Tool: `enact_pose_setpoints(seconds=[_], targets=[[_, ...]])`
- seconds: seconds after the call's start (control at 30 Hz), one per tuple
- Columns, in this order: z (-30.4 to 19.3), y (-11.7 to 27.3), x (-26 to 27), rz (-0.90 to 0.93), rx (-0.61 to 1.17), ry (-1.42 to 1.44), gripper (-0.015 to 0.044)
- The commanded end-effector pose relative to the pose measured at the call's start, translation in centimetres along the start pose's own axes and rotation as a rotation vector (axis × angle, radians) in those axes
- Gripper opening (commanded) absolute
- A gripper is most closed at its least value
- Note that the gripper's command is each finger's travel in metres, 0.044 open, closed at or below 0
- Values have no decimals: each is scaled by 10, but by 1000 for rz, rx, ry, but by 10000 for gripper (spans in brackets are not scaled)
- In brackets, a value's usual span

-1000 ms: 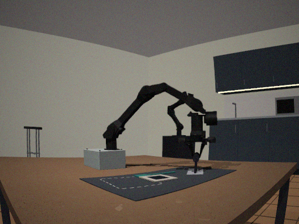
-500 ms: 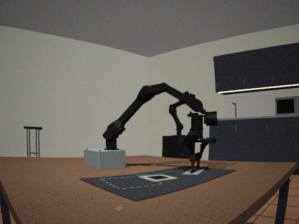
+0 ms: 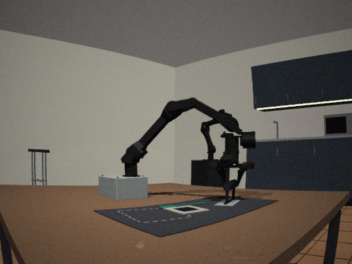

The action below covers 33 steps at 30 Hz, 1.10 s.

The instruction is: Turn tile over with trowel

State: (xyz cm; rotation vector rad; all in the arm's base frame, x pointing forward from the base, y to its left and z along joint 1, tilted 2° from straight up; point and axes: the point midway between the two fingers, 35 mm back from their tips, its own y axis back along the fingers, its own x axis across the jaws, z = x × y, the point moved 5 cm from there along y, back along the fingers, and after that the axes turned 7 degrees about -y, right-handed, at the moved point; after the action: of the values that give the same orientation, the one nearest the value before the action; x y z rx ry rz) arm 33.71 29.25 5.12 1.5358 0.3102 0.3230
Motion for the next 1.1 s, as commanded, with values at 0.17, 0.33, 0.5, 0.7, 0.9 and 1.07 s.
enact_pose_setpoints(seconds=[0.17,0.33,0.5,0.7,0.9,1.07], targets=[[0,2,-1,-3,1,-4,270],[1,44,-3,-4,1,-25,270],[1,44,-3,-4,1,-25,270],[5,44,2,-3,0,25,270],[5,35,2,-3,0,25,270],[4,27,3,-3,0,25,270]])
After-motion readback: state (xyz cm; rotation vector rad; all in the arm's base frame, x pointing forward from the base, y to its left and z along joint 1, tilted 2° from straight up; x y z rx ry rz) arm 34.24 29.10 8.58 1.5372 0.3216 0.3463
